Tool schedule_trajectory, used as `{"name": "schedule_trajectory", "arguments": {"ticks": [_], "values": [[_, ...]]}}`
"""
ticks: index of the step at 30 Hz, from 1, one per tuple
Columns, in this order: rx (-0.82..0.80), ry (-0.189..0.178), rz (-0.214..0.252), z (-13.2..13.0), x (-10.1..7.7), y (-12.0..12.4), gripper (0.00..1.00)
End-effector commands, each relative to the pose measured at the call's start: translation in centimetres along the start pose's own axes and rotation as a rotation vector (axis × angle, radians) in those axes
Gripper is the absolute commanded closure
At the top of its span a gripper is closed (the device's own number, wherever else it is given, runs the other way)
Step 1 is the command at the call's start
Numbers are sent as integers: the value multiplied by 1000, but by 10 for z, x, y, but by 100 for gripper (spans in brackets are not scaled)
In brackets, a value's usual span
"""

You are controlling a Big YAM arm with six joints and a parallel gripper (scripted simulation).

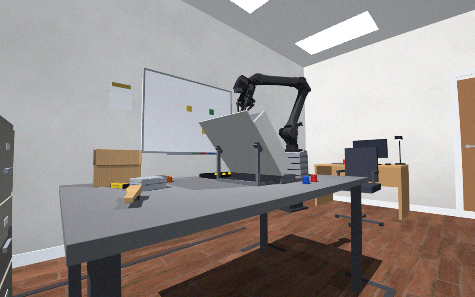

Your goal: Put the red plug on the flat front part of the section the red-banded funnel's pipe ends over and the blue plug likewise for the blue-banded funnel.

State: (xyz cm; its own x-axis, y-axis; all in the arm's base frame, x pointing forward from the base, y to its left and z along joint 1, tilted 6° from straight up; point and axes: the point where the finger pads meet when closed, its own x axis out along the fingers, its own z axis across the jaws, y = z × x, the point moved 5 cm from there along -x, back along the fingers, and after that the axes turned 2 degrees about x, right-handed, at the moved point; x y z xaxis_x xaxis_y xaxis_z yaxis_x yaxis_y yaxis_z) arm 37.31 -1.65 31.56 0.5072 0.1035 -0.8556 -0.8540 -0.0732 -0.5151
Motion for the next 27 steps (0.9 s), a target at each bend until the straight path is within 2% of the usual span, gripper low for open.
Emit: {"name": "schedule_trajectory", "arguments": {"ticks": [1,17,27], "values": [[-21,1,-20,-4,-6,2,41],[-7,-6,-6,-5,-12,12,41],[-17,10,216,30,12,87,41]]}}
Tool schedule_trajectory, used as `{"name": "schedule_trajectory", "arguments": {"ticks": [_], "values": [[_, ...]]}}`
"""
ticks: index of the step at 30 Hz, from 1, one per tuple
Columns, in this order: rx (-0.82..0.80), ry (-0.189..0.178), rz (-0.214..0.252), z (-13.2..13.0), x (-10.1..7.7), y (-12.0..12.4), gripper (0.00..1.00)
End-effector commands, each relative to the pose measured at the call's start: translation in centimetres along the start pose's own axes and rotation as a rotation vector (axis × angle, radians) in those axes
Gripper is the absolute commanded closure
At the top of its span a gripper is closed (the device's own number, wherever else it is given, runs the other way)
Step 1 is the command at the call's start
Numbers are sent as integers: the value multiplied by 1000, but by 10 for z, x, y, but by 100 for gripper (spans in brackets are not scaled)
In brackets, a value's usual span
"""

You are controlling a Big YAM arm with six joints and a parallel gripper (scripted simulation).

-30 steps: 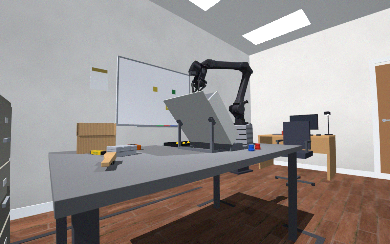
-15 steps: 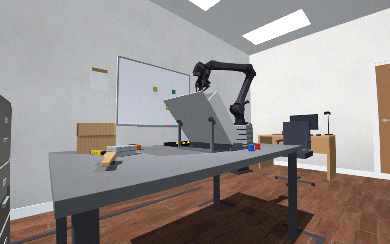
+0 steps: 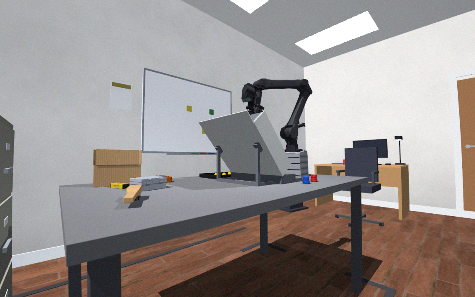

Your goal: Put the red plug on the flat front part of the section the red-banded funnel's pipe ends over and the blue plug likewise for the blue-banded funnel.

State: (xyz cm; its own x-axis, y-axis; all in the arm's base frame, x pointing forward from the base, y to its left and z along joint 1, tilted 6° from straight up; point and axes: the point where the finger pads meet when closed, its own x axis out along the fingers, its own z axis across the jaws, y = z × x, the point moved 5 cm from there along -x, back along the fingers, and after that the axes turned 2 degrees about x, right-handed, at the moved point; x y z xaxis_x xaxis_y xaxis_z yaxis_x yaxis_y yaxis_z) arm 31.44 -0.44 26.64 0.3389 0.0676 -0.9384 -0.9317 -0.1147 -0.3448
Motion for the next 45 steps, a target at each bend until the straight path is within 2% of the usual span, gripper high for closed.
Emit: {"name": "schedule_trajectory", "arguments": {"ticks": [1,5,7,22,24,25,45], "values": [[6,-8,48,18,4,20,41],[2,-2,137,33,19,47,41],[2,-2,137,33,19,47,41],[4,3,223,47,35,75,41],[4,3,223,47,35,75,41],[-8,1,209,42,34,67,41],[-8,1,220,44,36,71,41]]}}
